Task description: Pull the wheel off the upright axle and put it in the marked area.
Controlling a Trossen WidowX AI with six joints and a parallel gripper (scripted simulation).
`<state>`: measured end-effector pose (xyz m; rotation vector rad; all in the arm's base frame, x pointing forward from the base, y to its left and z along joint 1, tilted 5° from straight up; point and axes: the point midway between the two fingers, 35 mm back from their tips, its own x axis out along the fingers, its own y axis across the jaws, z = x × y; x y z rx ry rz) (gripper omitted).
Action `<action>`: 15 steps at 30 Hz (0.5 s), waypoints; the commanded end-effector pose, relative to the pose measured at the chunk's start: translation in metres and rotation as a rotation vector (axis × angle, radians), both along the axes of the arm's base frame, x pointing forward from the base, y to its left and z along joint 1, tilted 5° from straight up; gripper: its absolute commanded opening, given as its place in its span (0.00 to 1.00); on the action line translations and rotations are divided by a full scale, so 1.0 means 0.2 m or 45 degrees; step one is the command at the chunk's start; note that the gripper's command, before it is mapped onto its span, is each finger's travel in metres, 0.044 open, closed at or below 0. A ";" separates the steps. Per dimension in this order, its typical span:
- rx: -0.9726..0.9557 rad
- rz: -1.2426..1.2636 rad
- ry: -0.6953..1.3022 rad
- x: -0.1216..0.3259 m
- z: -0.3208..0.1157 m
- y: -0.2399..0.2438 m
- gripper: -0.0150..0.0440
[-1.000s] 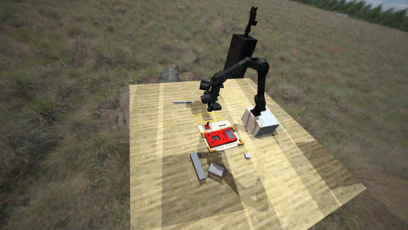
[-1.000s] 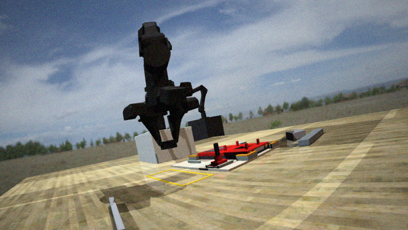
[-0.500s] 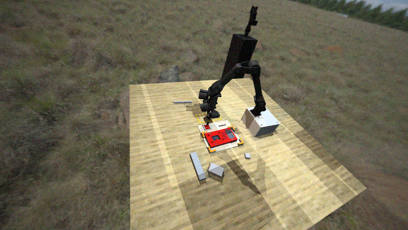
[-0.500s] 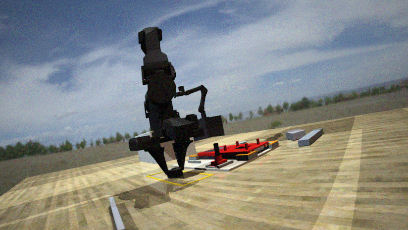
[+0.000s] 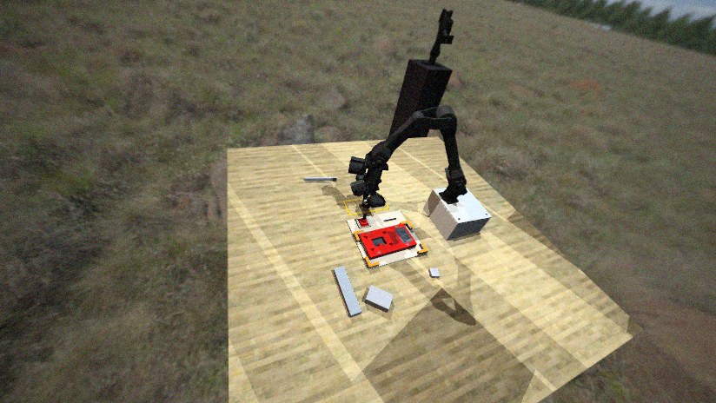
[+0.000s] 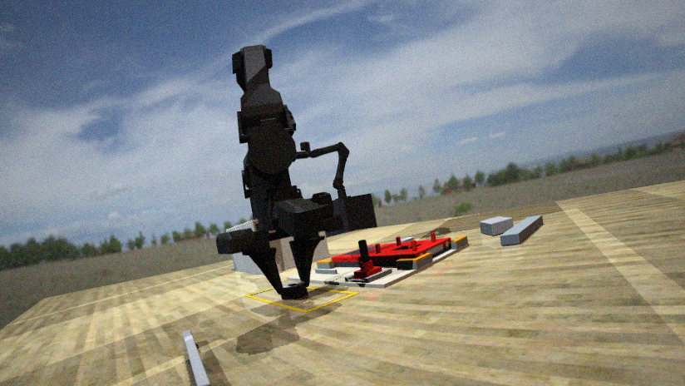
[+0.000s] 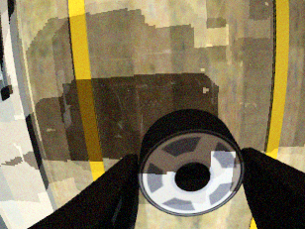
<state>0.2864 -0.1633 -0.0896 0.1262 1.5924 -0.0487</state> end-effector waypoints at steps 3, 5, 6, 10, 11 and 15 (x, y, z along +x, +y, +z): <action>0.000 0.000 0.002 0.01 0.08 -0.01 0.76; 0.001 0.000 0.005 0.01 0.18 -0.01 0.76; 0.001 0.000 0.007 0.01 0.24 -0.02 0.76; 0.001 0.001 0.009 0.01 0.30 -0.02 0.76; 0.001 0.001 0.009 0.01 0.30 -0.02 0.76; -0.003 -0.004 -0.004 -0.03 0.33 0.01 0.90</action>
